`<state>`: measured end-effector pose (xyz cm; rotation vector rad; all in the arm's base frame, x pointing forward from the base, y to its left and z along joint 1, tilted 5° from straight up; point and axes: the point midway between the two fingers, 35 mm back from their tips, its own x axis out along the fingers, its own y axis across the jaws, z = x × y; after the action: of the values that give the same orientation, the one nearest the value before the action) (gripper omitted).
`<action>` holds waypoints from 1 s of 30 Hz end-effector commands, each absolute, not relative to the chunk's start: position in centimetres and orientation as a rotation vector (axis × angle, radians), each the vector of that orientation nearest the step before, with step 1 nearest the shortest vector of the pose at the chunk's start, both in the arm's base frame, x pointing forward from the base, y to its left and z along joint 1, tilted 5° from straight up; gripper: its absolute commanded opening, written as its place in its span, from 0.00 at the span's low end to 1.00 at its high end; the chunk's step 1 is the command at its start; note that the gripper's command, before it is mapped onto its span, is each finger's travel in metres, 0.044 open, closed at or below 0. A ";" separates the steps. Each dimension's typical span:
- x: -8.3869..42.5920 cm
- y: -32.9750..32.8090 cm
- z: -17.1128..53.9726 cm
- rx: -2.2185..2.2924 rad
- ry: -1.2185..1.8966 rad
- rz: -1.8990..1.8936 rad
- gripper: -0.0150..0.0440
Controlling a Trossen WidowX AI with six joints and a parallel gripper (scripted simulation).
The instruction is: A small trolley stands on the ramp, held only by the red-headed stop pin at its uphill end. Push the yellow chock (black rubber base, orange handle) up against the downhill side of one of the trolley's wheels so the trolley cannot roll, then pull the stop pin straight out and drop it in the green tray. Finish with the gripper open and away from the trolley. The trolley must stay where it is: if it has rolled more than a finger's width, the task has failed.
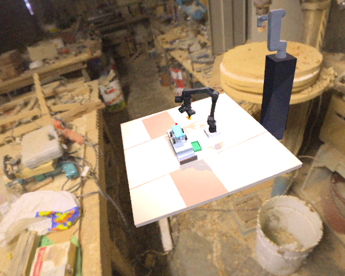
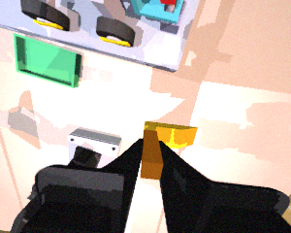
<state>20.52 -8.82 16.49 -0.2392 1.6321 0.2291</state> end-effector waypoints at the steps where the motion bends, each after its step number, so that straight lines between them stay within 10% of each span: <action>1: 20.5 -8.8 16.5 -0.198 1.636 0.191 0.25; 30: 21.7 0.3 16.0 -0.140 1.638 0.142 0.25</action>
<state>21.71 -0.85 16.19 -0.1493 1.6349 0.1401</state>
